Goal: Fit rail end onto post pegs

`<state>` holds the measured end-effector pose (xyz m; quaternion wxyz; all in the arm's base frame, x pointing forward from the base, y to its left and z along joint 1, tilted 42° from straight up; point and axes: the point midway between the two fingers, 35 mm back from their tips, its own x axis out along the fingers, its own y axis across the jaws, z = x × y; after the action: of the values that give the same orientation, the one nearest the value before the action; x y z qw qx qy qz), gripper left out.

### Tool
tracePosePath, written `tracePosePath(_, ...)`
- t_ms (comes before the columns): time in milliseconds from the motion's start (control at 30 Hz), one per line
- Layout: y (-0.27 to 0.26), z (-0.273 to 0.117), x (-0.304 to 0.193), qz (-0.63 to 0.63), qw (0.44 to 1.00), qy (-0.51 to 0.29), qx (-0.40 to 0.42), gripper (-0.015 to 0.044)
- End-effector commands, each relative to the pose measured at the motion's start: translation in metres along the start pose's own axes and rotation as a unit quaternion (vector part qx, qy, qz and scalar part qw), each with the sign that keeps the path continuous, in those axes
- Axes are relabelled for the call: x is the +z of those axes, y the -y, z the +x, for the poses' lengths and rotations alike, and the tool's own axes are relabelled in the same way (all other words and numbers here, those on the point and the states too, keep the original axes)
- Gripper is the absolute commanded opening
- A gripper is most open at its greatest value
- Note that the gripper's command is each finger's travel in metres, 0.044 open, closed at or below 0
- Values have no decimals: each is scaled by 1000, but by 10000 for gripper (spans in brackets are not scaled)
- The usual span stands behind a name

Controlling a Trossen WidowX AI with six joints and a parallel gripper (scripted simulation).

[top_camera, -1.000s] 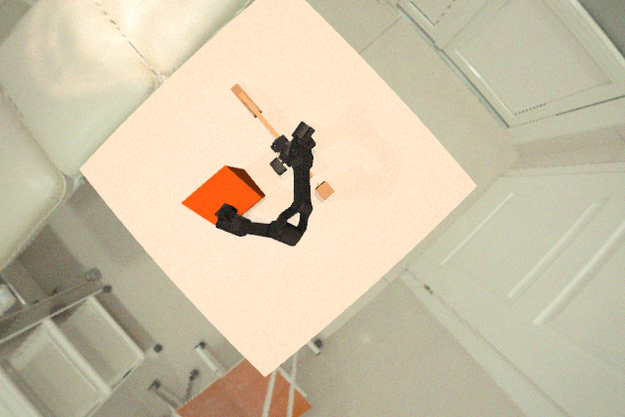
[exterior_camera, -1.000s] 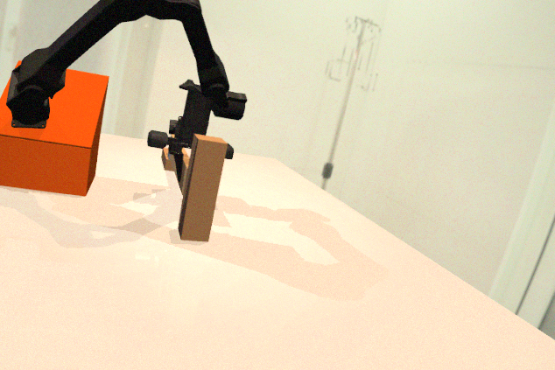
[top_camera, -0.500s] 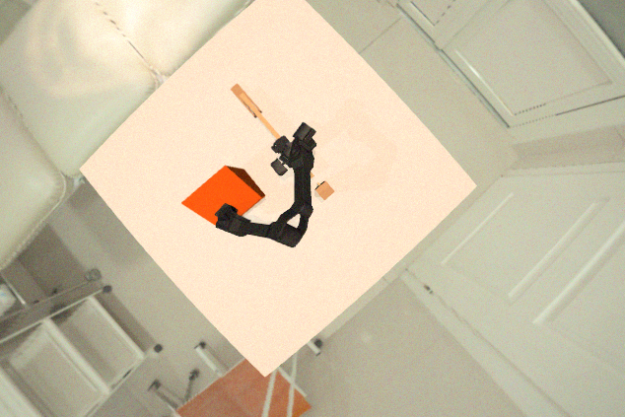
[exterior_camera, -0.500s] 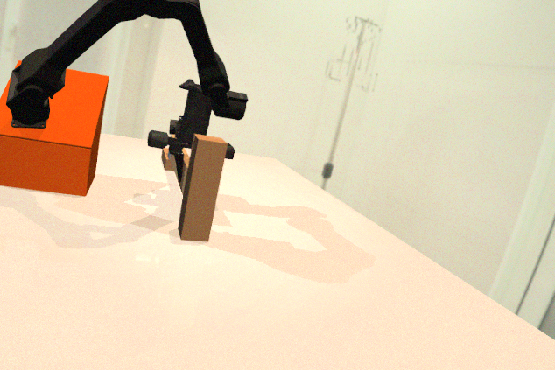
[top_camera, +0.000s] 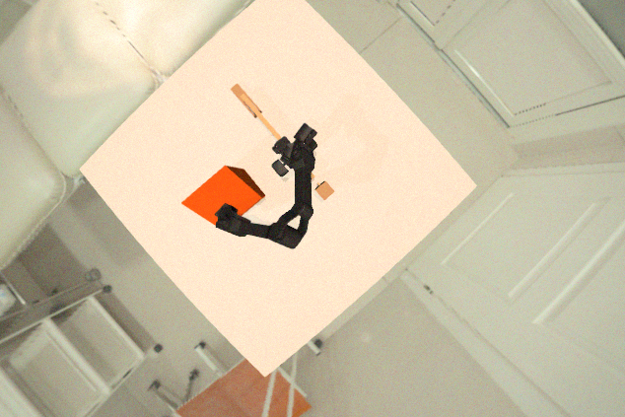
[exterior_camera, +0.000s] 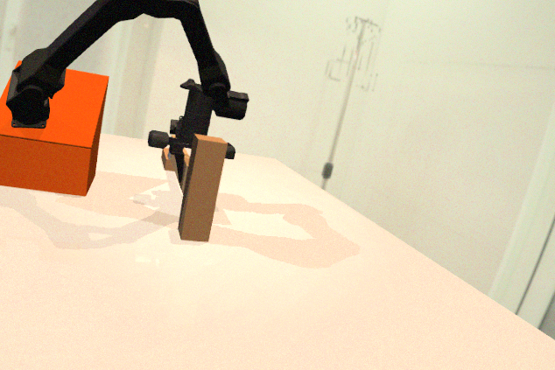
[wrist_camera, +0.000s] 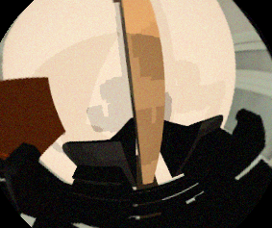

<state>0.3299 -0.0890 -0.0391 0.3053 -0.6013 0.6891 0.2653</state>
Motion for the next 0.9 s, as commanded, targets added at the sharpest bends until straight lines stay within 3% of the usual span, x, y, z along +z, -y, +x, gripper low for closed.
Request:
tracePosePath(0,1,-3,-1,-2,1000,2,-4,0)
tracePosePath(867,1,-1,-9,-2,1000,2,-4,0)
